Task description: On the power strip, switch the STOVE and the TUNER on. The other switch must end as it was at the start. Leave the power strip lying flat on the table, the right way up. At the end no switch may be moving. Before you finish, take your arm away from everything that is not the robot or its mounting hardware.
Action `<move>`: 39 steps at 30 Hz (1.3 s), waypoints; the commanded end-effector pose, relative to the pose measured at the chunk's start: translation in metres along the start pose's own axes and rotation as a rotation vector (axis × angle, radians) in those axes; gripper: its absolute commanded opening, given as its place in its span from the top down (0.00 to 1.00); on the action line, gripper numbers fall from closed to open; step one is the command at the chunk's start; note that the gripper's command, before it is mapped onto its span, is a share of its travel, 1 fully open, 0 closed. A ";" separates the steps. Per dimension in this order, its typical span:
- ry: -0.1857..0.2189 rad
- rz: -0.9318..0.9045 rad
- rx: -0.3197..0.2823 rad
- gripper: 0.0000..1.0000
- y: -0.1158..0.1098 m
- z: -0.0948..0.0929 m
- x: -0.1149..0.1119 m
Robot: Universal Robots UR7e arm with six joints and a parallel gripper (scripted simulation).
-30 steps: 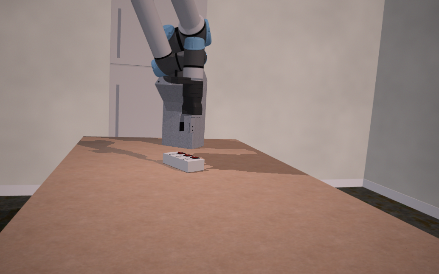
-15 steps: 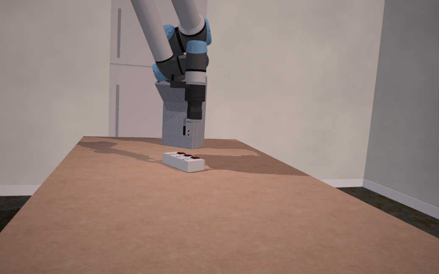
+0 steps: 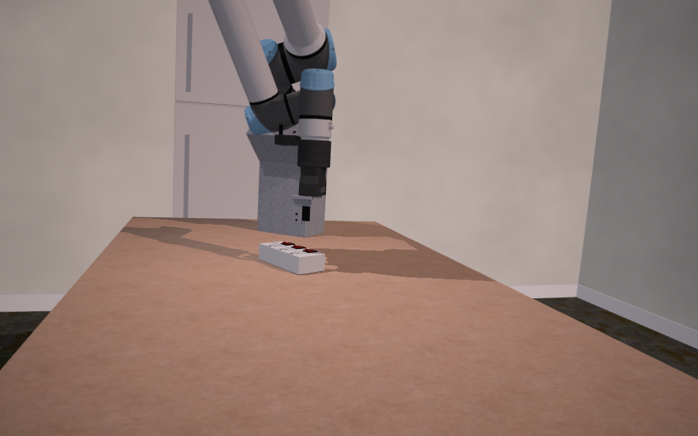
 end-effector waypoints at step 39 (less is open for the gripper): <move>-0.004 -0.584 0.015 0.00 -0.021 -0.012 -0.006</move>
Point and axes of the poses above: the point where the finger pads meet when closed, its own z axis back along the fingers, its own x axis across the jaws, y = z × x, the point moved 6 cm from there along z, back along the fingers, and after that the axes turned 7 degrees about z, right-handed, at the moved point
